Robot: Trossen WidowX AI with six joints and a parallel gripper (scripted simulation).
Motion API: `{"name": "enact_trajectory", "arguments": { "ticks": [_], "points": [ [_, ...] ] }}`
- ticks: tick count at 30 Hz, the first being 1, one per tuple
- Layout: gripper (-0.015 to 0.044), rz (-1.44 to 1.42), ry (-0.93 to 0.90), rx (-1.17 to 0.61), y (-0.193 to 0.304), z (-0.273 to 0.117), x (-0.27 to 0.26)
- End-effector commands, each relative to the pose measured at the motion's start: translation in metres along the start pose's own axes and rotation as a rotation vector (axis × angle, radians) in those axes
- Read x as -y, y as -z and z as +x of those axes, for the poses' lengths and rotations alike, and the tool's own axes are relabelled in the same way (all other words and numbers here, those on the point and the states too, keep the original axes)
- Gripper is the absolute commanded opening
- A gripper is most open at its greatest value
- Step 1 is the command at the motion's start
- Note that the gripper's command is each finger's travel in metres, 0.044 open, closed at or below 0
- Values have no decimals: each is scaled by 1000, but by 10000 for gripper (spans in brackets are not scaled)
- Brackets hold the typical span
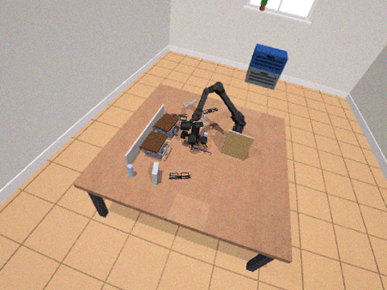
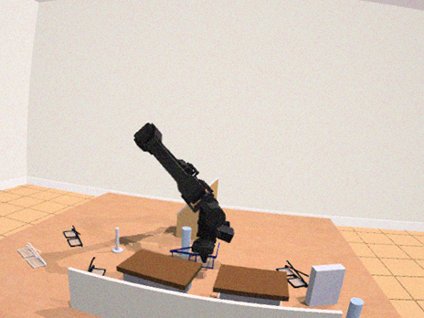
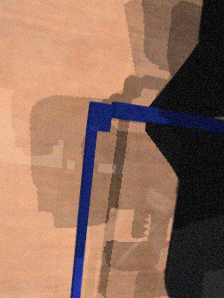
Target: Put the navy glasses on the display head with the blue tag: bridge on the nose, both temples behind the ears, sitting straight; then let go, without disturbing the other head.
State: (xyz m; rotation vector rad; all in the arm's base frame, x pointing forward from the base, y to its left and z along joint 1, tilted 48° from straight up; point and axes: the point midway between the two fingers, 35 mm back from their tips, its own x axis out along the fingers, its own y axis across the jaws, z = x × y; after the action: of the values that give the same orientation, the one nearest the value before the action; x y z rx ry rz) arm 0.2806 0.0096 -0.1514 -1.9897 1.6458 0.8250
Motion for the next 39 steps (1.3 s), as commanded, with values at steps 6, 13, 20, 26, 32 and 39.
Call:
{"name": "enact_trajectory", "arguments": {
  "ticks": [6, 13, 20, 26, 32, 39],
  "points": [
    [0, -1, 1, 3, -1, -10, 2],
    [0, -4, 3, 7, -3, -55, 3],
    [0, -4, 2, 1, -3, -101, 1],
    [0, -4, 2, 2, -2, -102, 2],
    [0, -8, 4, 18, 25, -105, 16],
    [0, -10, 8, 34, 75, -106, 33]
  ]
}}
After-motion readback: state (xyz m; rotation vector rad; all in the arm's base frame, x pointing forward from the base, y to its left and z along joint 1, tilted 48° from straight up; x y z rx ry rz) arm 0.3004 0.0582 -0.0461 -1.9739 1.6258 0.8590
